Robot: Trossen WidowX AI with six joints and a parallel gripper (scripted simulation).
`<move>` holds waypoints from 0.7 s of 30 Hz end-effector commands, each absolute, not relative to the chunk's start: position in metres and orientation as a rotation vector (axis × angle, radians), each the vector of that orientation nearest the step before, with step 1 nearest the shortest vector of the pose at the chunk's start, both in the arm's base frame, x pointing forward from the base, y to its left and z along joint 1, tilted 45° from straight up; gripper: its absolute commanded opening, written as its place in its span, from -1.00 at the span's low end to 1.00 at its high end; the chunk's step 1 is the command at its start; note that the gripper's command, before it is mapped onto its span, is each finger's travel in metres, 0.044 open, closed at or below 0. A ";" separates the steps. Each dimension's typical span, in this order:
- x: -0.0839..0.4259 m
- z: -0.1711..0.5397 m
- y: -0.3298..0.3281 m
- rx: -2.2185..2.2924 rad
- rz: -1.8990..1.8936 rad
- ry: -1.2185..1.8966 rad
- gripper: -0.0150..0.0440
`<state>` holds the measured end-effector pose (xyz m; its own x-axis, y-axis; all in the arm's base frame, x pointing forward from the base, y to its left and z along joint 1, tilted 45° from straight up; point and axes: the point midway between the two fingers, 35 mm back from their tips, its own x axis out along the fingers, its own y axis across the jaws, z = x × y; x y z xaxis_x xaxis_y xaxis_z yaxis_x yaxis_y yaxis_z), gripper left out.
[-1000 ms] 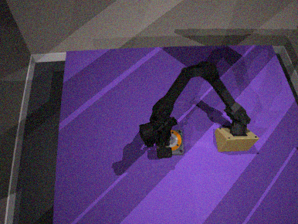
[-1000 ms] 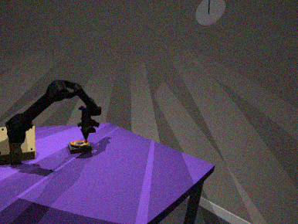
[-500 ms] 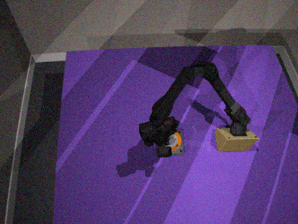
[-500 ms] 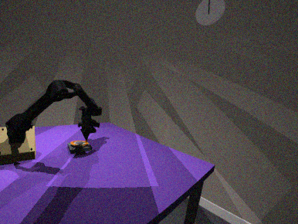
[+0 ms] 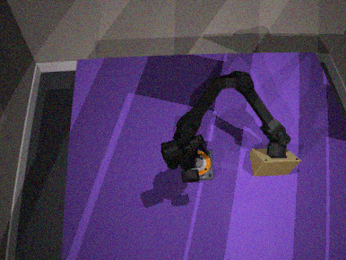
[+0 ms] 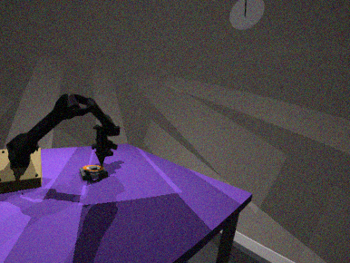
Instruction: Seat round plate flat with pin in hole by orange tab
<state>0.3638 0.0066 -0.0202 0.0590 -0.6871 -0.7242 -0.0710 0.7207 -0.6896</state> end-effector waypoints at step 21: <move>0.367 -0.011 -0.007 -0.668 -0.540 1.458 -0.49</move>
<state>0.3661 0.0002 -0.0147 0.0579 -0.6889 -0.7225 -0.0681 0.7193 -0.6913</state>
